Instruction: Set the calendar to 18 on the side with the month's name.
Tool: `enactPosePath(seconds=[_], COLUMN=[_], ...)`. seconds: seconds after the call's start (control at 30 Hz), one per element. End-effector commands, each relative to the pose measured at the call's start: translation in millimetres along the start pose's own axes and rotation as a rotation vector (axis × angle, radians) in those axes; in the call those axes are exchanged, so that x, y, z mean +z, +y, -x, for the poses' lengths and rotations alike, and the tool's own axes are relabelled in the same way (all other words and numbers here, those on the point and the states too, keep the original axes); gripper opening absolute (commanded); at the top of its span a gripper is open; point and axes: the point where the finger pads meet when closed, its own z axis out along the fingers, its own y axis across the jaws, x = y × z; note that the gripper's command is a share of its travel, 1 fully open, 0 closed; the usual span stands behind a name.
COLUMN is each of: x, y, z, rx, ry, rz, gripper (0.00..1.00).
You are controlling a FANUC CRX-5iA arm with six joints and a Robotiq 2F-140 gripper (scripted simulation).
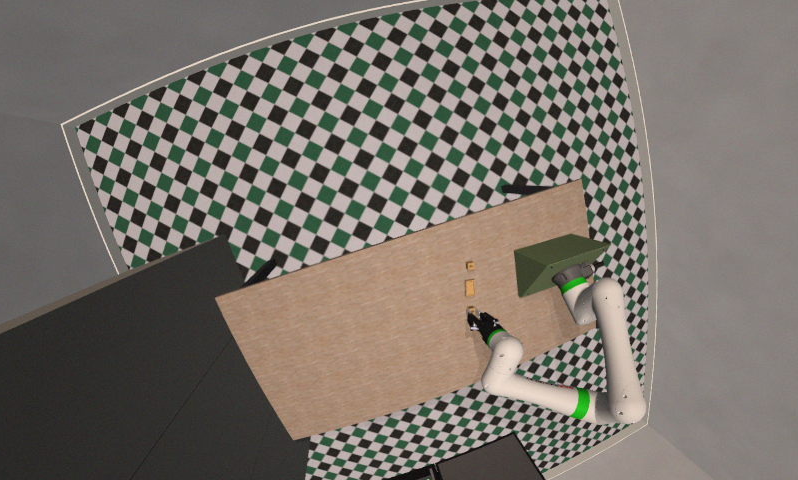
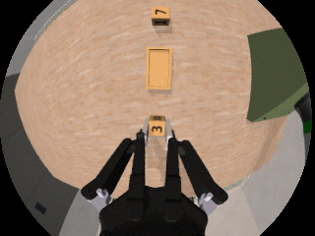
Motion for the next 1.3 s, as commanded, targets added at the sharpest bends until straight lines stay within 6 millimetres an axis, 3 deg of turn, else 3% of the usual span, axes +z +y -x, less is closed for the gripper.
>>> enactPosePath(seconds=[0.0, 0.27, 0.6, 0.8, 1.27], x=[-0.1, -10.5, -79.1, -96.5, -101.0], y=[-0.1, -0.1, -0.1, -0.1, -0.8], z=[-0.1, -0.1, -0.1, -0.1, -7.3], rx=[0.000, 0.000, 0.000, 0.000, 0.000], ry=[0.000, 0.000, 0.000, 0.000, 0.001], rz=[0.000, 0.000, 0.000, 0.000, 0.000], gripper=[0.17, 0.17, 0.17, 0.17, 0.17])
